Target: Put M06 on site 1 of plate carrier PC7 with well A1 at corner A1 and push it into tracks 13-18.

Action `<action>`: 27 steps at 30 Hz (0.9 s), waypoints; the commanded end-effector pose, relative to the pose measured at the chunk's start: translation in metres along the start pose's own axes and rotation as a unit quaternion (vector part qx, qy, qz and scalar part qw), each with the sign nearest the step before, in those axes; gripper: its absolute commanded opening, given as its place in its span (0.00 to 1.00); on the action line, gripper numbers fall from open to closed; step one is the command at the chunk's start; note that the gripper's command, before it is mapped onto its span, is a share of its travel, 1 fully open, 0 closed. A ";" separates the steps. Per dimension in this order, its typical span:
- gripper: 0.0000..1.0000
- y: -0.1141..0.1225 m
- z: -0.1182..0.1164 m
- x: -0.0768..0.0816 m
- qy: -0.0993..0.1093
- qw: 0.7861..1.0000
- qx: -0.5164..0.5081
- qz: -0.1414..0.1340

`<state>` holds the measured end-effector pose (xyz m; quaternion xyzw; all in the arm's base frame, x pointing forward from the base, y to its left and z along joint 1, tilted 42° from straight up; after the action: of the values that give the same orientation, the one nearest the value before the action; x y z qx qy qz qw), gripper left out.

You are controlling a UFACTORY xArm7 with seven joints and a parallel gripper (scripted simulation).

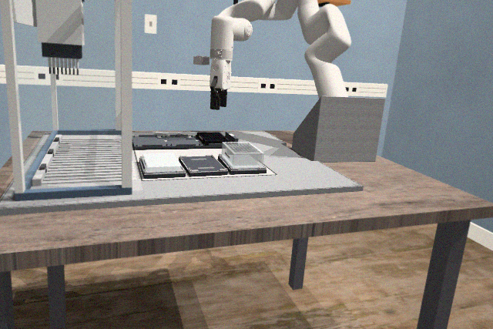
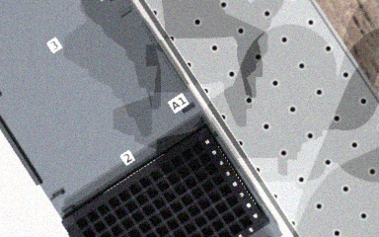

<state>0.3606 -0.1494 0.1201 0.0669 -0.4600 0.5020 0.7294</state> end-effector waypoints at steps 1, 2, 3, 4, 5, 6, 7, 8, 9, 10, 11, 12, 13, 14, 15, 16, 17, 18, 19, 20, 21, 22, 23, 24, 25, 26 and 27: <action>0.82 0.011 0.000 0.002 -0.003 0.999 0.040 0.001; 0.82 0.016 0.000 0.002 -0.003 0.998 0.056 0.001; 0.82 0.021 0.000 0.002 -0.003 0.997 0.073 0.001; 0.82 0.026 0.001 0.002 -0.003 0.996 0.089 0.001; 0.82 0.031 0.001 0.002 -0.003 0.994 0.106 0.001; 0.82 0.036 0.001 0.002 -0.003 0.992 0.123 0.001; 0.82 0.041 0.001 0.002 -0.003 0.990 0.139 0.001; 0.82 0.046 0.001 0.002 -0.003 0.988 0.156 0.001; 0.82 0.051 0.002 0.002 -0.003 0.985 0.172 0.001; 0.82 0.056 0.002 0.002 -0.003 0.982 0.188 0.001; 0.82 0.061 0.002 0.002 -0.003 0.979 0.205 0.001; 0.82 0.066 0.002 0.002 -0.003 0.975 0.221 0.001; 0.82 0.071 0.002 0.002 -0.003 0.971 0.237 0.001; 0.82 0.076 0.003 0.002 -0.003 0.967 0.253 0.001; 0.82 0.081 0.003 0.002 -0.003 0.963 0.269 0.001; 0.82 0.081 0.003 0.002 -0.003 0.958 0.285 0.001; 0.82 0.081 0.003 0.002 -0.003 0.958 0.285 0.001; 0.82 0.081 0.003 0.002 -0.003 0.958 0.285 0.001; 0.82 0.081 0.003 0.002 -0.003 0.958 0.287 0.001; 0.82 0.081 0.003 0.002 -0.003 0.958 0.287 0.001; 0.82 0.081 0.003 0.002 -0.003 0.958 0.287 0.001; 0.82 0.081 0.003 0.002 -0.003 0.958 0.287 0.001; 0.82 0.081 0.003 0.002 -0.003 0.958 0.287 0.001; 0.82 0.081 0.003 0.002 -0.003 0.958 0.287 0.001; 0.82 0.081 0.003 0.002 -0.003 0.958 0.287 0.001; 0.82 0.081 0.003 0.002 -0.003 0.958 0.287 0.001; 0.82 0.081 0.003 0.002 -0.003 0.958 0.287 0.001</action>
<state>0.2936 -0.1110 0.0933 0.2741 -0.2986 0.6125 0.6786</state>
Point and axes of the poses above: the point where the finger pads meet when closed, its own x axis back along the fingers, its own z axis across the jaws, y = z × x, the point moved 1 cm from there along x, back along the fingers, and after that the axes turned 2 degrees about -x, right-handed, at the moved point
